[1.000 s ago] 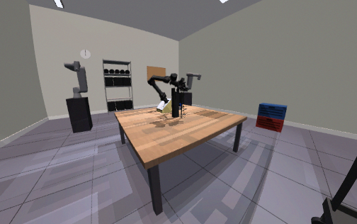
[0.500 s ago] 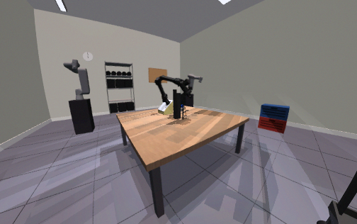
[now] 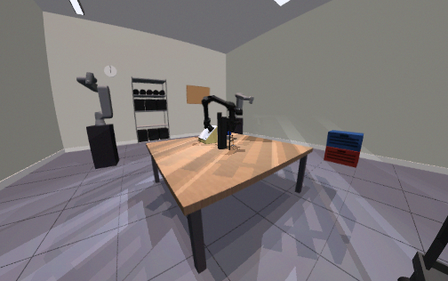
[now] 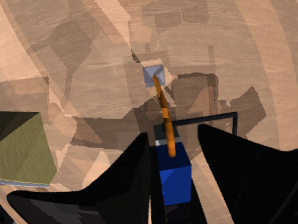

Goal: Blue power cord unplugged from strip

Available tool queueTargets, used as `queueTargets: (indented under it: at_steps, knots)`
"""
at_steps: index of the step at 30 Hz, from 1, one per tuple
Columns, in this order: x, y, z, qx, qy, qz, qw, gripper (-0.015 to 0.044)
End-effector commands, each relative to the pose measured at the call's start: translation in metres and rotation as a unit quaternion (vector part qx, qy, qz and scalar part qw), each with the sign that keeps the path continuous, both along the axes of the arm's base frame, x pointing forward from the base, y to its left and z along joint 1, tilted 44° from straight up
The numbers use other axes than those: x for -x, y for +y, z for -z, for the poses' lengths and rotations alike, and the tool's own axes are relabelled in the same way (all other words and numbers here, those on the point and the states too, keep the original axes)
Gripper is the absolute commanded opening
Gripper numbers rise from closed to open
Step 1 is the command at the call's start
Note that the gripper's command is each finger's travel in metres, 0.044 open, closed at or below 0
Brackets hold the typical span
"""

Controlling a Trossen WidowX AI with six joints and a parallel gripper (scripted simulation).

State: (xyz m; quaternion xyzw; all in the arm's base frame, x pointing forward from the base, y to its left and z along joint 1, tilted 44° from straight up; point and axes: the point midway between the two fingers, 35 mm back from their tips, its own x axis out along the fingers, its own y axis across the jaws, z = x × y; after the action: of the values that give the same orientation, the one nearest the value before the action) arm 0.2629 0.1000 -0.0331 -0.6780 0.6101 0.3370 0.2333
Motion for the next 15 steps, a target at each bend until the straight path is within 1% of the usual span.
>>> queueTargets:
  at_steps: [1, 15]
  knots:
    - [0.000, 0.000, 0.000, 0.007, 0.005, -0.007, 1.000, 0.0160]
    - [-0.004, -0.014, -0.014, 0.007, 0.005, -0.007, 1.000, 0.0160]
